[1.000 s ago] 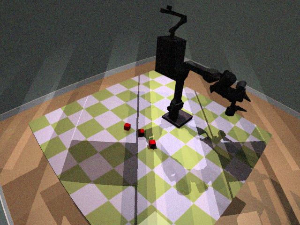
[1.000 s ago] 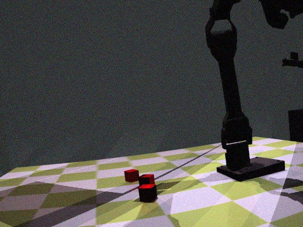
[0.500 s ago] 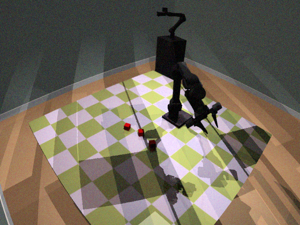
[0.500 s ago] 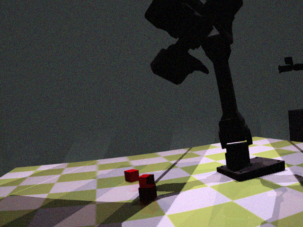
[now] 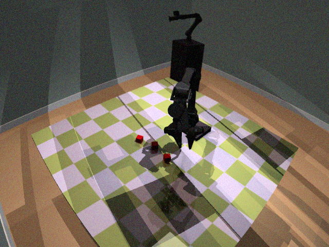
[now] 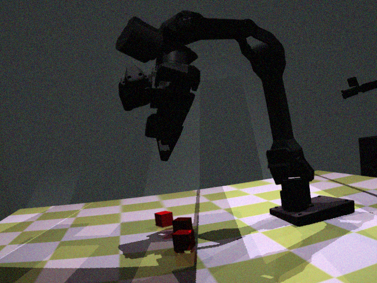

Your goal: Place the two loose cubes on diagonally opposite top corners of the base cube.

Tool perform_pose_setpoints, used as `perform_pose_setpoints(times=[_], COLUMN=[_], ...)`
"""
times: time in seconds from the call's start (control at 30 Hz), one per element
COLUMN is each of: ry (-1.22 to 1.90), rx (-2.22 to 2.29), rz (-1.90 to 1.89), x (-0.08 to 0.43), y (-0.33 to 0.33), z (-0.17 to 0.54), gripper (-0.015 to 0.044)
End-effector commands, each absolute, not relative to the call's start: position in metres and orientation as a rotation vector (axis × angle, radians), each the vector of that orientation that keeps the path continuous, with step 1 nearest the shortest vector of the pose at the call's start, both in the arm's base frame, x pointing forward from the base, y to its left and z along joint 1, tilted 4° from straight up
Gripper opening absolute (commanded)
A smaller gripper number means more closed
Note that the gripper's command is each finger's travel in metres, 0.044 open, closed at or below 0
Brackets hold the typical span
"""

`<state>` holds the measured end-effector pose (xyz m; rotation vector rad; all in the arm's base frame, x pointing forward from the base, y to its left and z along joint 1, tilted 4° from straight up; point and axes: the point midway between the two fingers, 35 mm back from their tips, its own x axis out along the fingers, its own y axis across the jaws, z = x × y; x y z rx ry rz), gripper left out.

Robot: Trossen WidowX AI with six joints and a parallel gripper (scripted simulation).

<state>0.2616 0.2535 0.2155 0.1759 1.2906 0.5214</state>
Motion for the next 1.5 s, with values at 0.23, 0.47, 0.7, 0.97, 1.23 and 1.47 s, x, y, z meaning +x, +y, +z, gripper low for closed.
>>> perform_pose_setpoints(times=[0.23,0.47,0.7,0.97,1.23,1.47], ry=[1.386,1.452,1.467,1.467,1.467,1.467], rx=[0.249,0.294,0.303,0.302,0.303,0.303], rz=[0.014,-0.276,-0.336,-0.335,-0.336,-0.336], x=[0.287,0.274,0.268,0.273,0.273,0.274], y=[0.118,0.04,0.024,0.023,0.022,0.021], z=[0.178,0.162,0.159,0.124,0.097,0.083], gripper=[0.0265,0.0265,0.0265,0.0265,0.0265,0.0265])
